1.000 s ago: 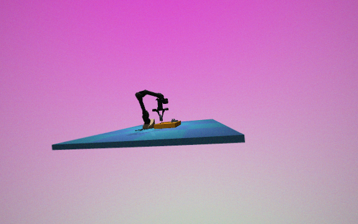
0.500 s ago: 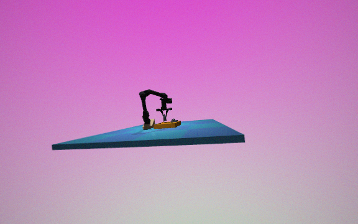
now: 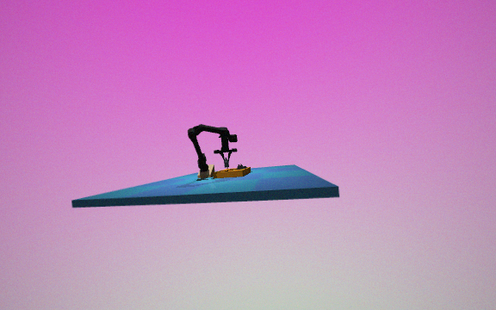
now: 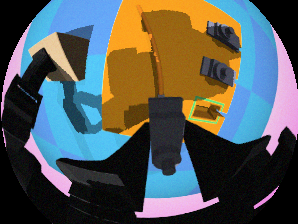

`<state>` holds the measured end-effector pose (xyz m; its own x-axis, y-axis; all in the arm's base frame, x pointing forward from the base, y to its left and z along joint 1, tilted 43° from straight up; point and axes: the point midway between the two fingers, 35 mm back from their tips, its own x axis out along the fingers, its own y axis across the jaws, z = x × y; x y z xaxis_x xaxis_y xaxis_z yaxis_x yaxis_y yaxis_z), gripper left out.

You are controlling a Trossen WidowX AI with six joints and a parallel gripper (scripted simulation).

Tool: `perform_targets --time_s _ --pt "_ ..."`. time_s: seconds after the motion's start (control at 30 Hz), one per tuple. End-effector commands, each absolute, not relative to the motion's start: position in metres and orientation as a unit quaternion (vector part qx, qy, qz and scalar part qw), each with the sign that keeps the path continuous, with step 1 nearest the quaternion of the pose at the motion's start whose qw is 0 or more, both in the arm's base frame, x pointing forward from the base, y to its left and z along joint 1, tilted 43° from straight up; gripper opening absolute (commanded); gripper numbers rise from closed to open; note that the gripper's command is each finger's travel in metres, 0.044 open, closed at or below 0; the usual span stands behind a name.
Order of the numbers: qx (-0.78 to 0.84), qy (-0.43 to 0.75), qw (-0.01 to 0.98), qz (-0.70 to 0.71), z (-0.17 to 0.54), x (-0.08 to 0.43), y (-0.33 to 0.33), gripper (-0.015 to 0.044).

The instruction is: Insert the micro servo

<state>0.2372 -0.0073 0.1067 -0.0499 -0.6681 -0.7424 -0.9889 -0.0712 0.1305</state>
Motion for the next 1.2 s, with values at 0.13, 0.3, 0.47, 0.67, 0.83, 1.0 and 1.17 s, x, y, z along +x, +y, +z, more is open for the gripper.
perform_targets --time_s 0.13,0.3,0.47,0.67,0.83,1.0,1.17 --pt "-0.638 0.654 0.268 0.306 0.11 0.2365 -0.009 0.0" --pt "-0.612 0.678 0.322 0.249 0.11 0.2365 -0.0089 0.0" --pt "-0.582 0.697 0.373 0.19 0.11 0.2365 -0.0089 0.0" --pt "-0.541 0.713 0.431 0.117 0.11 0.2366 -0.0089 0.0" --pt "-0.502 0.72 0.476 0.055 0.11 0.2366 -0.0089 0.0" --pt "-0.459 0.722 0.517 -0.007 0.11 0.2366 -0.0089 0.0" --pt "-0.413 0.719 0.555 -0.069 0.11 0.2366 -0.0089 0.0"
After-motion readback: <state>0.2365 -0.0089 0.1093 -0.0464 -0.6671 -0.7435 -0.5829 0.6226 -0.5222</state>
